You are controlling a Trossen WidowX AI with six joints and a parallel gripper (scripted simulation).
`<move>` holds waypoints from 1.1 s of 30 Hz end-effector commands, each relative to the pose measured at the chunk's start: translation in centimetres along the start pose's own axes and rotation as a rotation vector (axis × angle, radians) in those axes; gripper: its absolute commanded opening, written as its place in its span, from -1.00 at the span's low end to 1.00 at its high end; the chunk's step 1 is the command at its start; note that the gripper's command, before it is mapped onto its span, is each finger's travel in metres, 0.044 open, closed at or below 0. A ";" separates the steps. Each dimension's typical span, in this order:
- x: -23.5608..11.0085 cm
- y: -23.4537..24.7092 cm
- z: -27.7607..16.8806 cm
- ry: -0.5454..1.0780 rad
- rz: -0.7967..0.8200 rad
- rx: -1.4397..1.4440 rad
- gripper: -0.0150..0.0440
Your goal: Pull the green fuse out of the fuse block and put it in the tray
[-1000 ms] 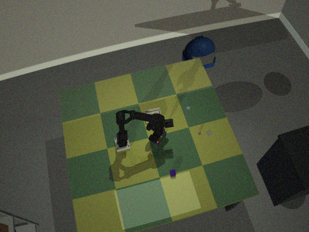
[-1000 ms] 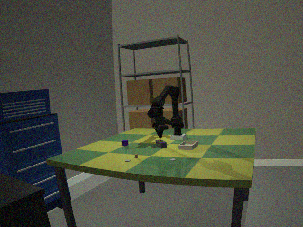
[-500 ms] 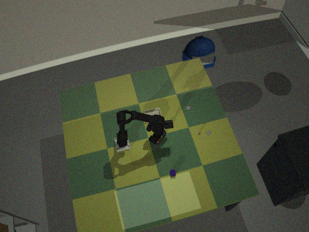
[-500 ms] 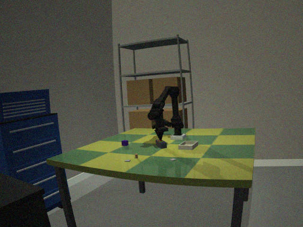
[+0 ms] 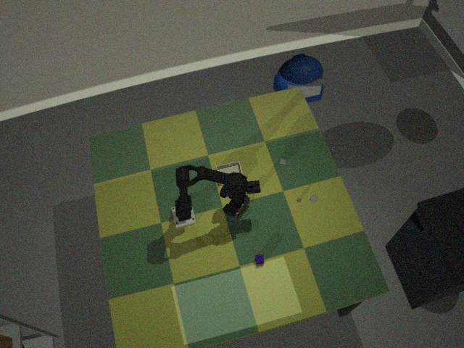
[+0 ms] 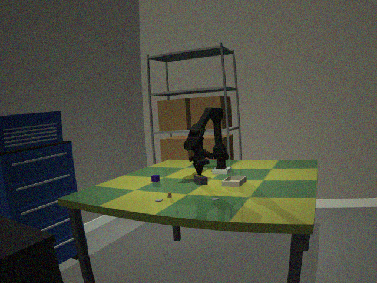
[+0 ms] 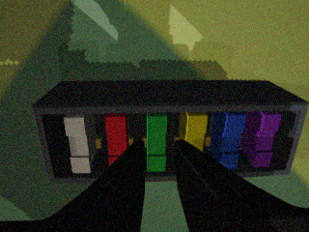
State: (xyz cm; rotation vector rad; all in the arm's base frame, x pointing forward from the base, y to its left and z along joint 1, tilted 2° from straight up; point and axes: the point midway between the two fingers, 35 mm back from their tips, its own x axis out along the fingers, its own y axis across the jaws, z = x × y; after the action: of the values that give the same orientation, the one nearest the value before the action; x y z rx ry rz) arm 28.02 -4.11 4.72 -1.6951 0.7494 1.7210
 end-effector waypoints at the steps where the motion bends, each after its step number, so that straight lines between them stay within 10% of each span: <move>1: 0.2 0.1 -0.1 0.002 0.004 -0.003 -0.27; 33: 0.8 0.0 0.0 0.000 0.000 -0.001 -0.49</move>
State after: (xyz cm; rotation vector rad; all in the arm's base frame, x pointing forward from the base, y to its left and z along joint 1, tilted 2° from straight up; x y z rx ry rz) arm 28.01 -4.10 3.79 -1.6957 0.7487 1.7215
